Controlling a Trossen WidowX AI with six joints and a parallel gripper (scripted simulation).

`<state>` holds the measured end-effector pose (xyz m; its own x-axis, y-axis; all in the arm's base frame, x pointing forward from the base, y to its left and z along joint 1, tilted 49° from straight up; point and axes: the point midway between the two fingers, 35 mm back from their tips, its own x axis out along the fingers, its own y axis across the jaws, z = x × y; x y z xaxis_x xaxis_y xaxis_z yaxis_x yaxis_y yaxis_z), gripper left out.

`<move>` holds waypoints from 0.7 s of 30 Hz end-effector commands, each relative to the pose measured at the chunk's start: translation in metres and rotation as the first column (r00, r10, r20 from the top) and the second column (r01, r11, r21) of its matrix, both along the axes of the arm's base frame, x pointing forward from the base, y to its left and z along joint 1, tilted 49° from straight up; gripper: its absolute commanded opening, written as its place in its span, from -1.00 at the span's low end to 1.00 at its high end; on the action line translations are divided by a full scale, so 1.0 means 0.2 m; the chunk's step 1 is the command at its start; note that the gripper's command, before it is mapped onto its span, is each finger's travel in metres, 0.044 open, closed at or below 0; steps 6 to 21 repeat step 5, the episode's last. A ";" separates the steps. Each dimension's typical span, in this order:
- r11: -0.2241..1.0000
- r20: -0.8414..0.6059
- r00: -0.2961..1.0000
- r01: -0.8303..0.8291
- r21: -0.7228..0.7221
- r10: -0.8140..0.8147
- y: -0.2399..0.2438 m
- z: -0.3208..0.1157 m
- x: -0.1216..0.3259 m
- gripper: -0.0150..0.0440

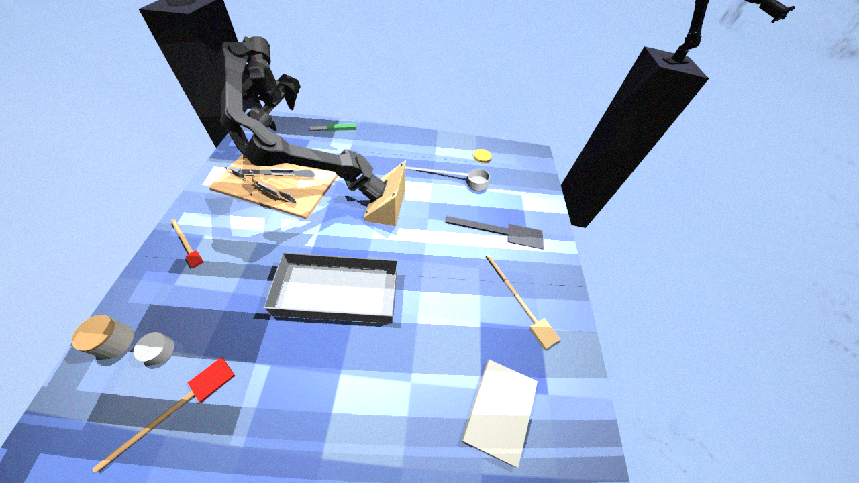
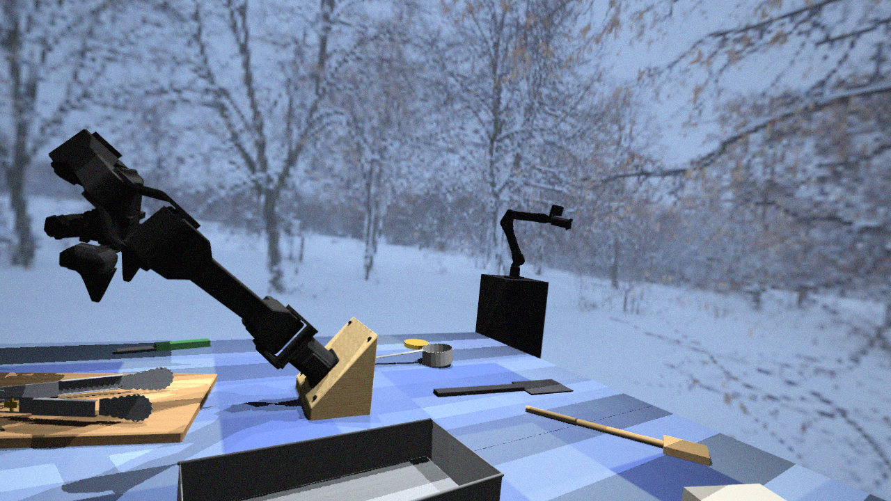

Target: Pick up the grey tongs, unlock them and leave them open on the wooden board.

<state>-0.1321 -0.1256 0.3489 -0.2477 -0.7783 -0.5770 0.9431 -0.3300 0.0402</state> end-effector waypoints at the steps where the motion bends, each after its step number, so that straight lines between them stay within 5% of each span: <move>1: 1.000 0.004 1.000 0.004 -0.004 -0.004 0.00 0.00 0.00 1.00; 21: 1.000 0.004 1.000 0.004 -0.004 -0.004 0.00 0.00 0.00 1.00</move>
